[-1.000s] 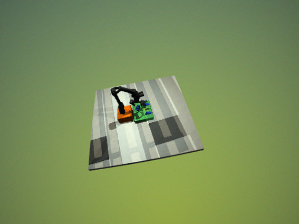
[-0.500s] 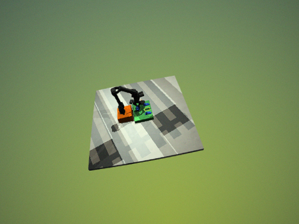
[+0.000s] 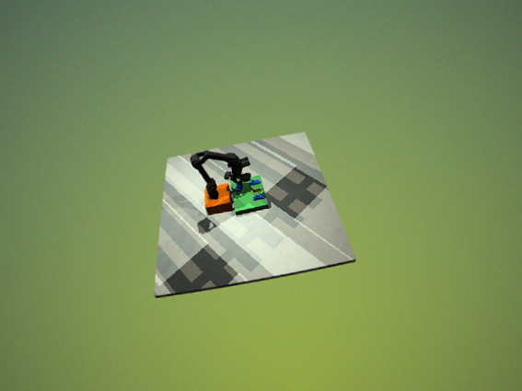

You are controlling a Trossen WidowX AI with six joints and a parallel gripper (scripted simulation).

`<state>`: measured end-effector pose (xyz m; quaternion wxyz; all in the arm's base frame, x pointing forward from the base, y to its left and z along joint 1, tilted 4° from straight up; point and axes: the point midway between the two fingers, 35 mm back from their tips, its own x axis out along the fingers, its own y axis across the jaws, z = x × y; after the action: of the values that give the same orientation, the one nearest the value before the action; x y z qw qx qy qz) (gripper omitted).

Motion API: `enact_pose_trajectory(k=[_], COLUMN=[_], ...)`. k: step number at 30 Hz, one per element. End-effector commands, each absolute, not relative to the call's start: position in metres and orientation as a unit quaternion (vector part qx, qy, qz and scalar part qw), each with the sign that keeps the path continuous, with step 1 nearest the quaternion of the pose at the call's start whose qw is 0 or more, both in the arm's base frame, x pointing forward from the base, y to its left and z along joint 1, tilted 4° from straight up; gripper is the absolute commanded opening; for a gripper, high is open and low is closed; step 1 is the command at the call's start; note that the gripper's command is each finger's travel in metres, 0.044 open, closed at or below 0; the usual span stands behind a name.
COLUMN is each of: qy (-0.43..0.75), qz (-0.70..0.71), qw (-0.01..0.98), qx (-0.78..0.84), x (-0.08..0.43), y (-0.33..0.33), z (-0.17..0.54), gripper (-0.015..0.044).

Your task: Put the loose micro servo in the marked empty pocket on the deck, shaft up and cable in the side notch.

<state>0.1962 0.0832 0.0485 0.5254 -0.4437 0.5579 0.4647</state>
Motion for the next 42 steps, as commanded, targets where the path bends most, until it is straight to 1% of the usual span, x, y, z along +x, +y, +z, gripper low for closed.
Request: enact_pose_trajectory(k=[1,13,29,42], qy=[0.555,0.554,0.556,0.634], qz=[0.466,0.466,0.463,0.349], qw=[0.527,0.528,0.529,0.603], qx=[-0.444,-0.444,-0.444,-0.335], x=[0.196,0.214,0.224,0.224], y=[0.084,0.097,0.051,0.051], z=[0.052,0.051,0.051,0.051], gripper=[0.0,0.0,0.0,0.0])
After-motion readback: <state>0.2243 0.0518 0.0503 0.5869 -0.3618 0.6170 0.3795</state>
